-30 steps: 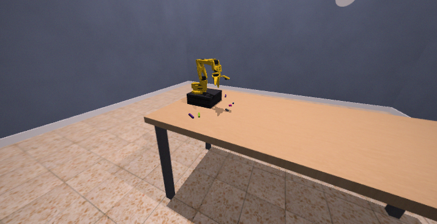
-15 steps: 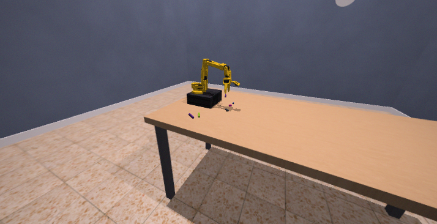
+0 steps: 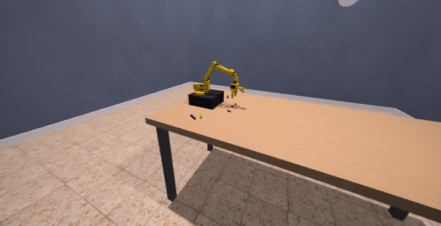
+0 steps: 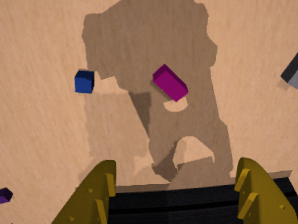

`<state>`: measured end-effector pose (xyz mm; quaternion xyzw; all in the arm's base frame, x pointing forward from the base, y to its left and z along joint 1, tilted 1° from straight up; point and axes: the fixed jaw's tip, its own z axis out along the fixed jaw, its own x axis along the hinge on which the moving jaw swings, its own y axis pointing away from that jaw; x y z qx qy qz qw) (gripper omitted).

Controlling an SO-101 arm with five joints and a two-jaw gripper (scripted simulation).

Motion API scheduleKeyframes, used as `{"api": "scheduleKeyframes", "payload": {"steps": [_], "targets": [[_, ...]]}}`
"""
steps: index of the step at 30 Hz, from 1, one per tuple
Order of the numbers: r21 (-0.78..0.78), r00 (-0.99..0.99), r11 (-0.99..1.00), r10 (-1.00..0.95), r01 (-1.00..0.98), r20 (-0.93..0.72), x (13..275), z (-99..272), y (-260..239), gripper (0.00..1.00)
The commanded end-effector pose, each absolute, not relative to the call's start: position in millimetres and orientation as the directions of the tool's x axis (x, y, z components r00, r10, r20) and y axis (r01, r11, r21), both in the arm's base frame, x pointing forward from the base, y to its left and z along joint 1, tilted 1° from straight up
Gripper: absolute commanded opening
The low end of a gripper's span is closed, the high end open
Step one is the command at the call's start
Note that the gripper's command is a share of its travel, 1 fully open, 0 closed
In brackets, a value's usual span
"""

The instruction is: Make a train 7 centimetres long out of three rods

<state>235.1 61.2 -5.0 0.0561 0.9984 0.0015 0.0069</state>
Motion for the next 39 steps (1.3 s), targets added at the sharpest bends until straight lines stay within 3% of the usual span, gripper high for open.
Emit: {"api": "scheduleKeyframes", "payload": {"steps": [1,39], "targets": [[-0.002,-0.989,0.989,0.147,0.147,0.004,238,-16,76,0.23],[-0.014,-0.981,0.981,0.195,0.195,0.023,233,-32,99,0.19]]}}
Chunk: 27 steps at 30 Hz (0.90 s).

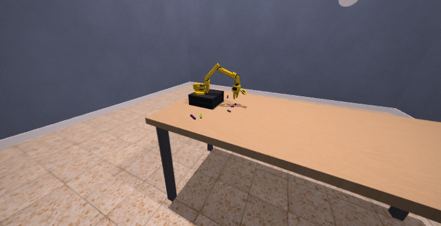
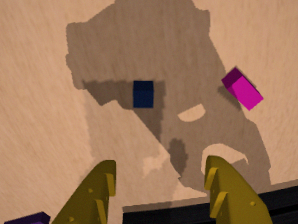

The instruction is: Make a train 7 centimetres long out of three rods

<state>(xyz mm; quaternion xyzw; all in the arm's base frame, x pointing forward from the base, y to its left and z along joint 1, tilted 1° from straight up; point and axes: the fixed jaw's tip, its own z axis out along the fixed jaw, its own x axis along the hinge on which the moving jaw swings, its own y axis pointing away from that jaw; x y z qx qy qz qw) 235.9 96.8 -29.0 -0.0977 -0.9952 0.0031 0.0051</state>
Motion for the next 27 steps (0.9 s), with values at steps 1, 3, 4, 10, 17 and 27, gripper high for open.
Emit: {"api": "scheduleKeyframes", "payload": {"steps": [1,3,4,10,17,27], "targets": [[-0.014,-0.981,0.981,0.195,0.195,0.023,233,-32,99,0.19],[-0.014,-0.981,0.981,0.195,0.195,0.023,233,-32,99,0.19],[-0.014,-0.981,0.981,0.195,0.195,0.023,233,-32,99,0.19],[-0.014,-0.981,0.981,0.195,0.195,0.023,234,-35,99,0.19],[-0.014,-0.981,0.981,0.195,0.195,0.023,234,-41,99,0.19],[-0.014,-0.981,0.981,0.195,0.195,0.023,234,-60,99,0.19]]}}
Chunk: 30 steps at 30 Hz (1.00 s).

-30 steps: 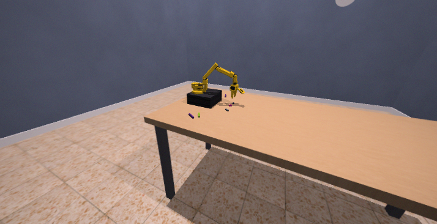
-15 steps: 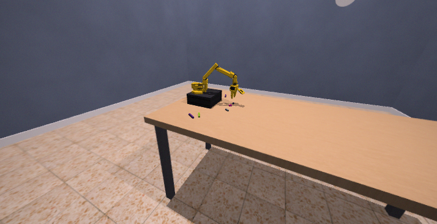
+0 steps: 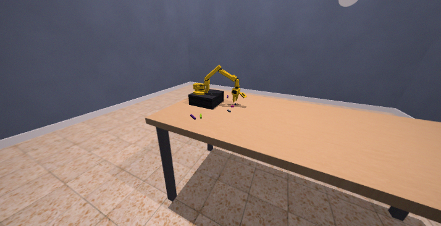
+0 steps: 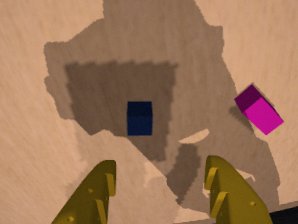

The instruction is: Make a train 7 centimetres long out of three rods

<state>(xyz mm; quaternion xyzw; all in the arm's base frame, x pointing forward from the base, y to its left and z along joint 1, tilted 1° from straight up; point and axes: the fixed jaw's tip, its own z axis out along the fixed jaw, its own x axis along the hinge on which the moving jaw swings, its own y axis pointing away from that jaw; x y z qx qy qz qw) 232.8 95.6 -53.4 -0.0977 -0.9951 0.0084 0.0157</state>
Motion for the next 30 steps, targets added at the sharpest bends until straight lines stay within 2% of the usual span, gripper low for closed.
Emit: {"api": "scheduleKeyframes", "payload": {"steps": [1,15,30], "targets": [[-0.014,-0.981,0.981,0.195,0.195,0.023,234,-62,98,0.19],[-0.014,-0.981,0.981,0.195,0.195,0.023,232,-80,98,0.19],[-0.011,-0.981,0.981,0.195,0.195,0.018,233,-82,97,0.19]]}}
